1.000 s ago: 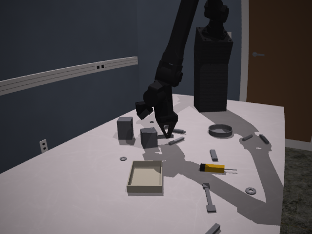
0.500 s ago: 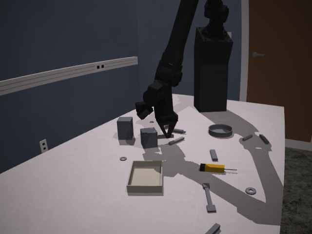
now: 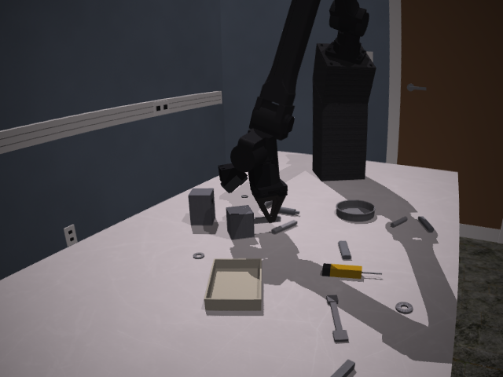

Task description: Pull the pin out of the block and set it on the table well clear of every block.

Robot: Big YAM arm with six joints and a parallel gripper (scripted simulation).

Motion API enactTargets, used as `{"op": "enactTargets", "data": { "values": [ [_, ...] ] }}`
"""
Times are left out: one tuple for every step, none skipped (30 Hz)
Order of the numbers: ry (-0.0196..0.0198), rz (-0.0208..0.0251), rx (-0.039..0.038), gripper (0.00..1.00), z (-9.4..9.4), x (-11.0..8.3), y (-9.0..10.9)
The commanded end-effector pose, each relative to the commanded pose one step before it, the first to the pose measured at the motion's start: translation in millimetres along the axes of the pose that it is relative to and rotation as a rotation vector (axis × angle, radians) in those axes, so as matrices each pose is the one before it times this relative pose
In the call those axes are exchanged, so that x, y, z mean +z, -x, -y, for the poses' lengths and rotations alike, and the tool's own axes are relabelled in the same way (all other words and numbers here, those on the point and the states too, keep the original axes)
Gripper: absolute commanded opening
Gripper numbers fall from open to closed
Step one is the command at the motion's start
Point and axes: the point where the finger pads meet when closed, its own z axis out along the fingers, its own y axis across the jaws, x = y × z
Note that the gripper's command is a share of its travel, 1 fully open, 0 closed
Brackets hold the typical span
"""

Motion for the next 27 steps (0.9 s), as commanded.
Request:
{"op": "enactTargets", "data": {
  "values": [
    [-0.02043,-0.0451,-0.01116,0.0,7.01,6.1,-19.25],
    [0.0,0.0,0.0,0.0,0.0,0.0,0.0],
    [0.0,0.0,0.0,0.0,0.0,0.0,0.0],
    [-0.00002,0.0,0.00007,0.0,0.01,-0.01,0.01],
    [0.0,0.0,0.0,0.0,0.0,0.0,0.0],
    [0.0,0.0,0.0,0.0,0.0,0.0,0.0],
    [0.0,0.0,0.0,0.0,0.0,0.0,0.0],
    [0.00001,-0.00011,0.00004,0.0,0.01,-0.02,0.0],
    [0.00006,-0.00063,0.00025,0.0,0.03,-0.09,0.0],
    [0.00012,-0.0013,0.00051,0.0,0.07,-0.19,-0.01],
    [0.00017,-0.00181,0.00071,0.0,0.1,-0.27,-0.01],
    [0.00019,-0.002,0.00079,0.0,0.11,-0.3,-0.02],
    [0.00017,-0.00181,0.00072,0.0,0.1,-0.27,-0.02],
    [0.00013,-0.00129,0.00051,0.0,0.07,-0.2,-0.01],
    [0.00006,-0.00063,0.00025,0.0,0.03,-0.1,-0.01],
    [0.00001,-0.00011,0.00004,0.0,0.01,-0.02,0.0],
    [0.0,0.0,0.0,0.0,0.0,0.0,0.0],
    [0.0,0.0,0.0,0.0,0.0,0.0,0.0],
    [0.0,0.0,0.0,0.0,0.0,0.0,0.0],
    [0.0,0.0,0.0,0.0,0.0,0.0,0.0],
    [0.0,0.0,0.0,0.0,0.0,0.0,0.0],
    [0.00002,0.0,0.00002,0.0,0.0,-0.01,0.02],
    [0.00011,0.0,0.00012,0.0,0.0,-0.06,0.09],
    [0.00023,0.00001,0.00025,0.0,0.01,-0.12,0.17],
    [0.00032,0.00001,0.00035,0.0,0.01,-0.16,0.24],
    [0.00035,0.00001,0.00038,0.0,0.01,-0.18,0.27],
    [0.00032,0.00001,0.00035,0.0,0.01,-0.16,0.24]
  ]
}}
